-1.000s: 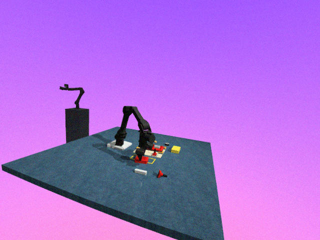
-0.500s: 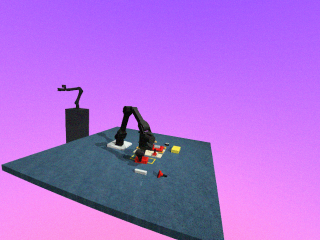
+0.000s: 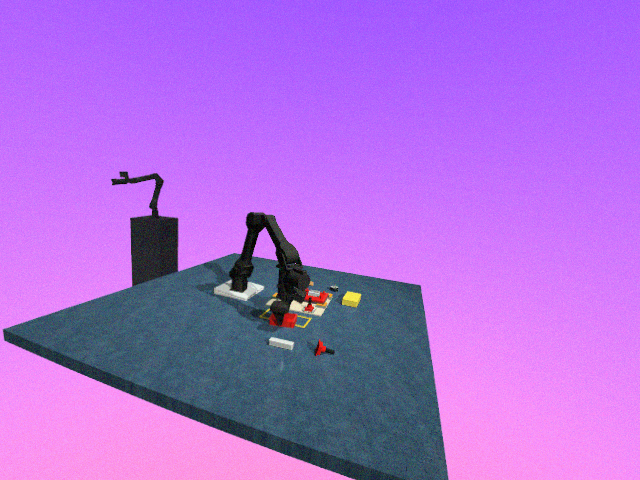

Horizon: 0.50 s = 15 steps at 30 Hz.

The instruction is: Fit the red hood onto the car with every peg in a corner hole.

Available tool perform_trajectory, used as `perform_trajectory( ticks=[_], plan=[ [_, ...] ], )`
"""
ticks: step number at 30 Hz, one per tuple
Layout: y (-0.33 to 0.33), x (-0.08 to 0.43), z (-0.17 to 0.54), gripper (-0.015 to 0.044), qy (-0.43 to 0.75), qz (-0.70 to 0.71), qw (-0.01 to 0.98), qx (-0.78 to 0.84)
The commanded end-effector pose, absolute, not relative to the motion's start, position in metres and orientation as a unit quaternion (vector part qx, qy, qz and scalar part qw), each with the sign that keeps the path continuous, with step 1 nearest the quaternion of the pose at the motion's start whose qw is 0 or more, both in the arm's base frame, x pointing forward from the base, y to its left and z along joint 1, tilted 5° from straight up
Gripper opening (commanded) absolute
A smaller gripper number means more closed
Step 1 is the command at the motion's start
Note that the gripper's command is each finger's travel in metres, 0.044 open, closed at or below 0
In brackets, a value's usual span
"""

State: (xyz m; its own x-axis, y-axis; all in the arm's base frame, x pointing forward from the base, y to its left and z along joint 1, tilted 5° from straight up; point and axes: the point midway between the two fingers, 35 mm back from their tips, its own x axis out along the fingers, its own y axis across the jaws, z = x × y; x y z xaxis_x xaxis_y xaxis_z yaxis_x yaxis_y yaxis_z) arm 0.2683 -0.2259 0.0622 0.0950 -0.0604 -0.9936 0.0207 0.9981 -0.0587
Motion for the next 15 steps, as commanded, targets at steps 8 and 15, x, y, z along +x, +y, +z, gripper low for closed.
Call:
perform_trajectory(
  ticks=[8,15],
  plan=[
    [-0.2260,0.2684,0.0626,0.0302,0.672,-0.028,0.740,-0.015],
    [-0.2255,0.2681,0.0631,0.0196,0.672,-0.027,0.740,-0.014]
  ],
)
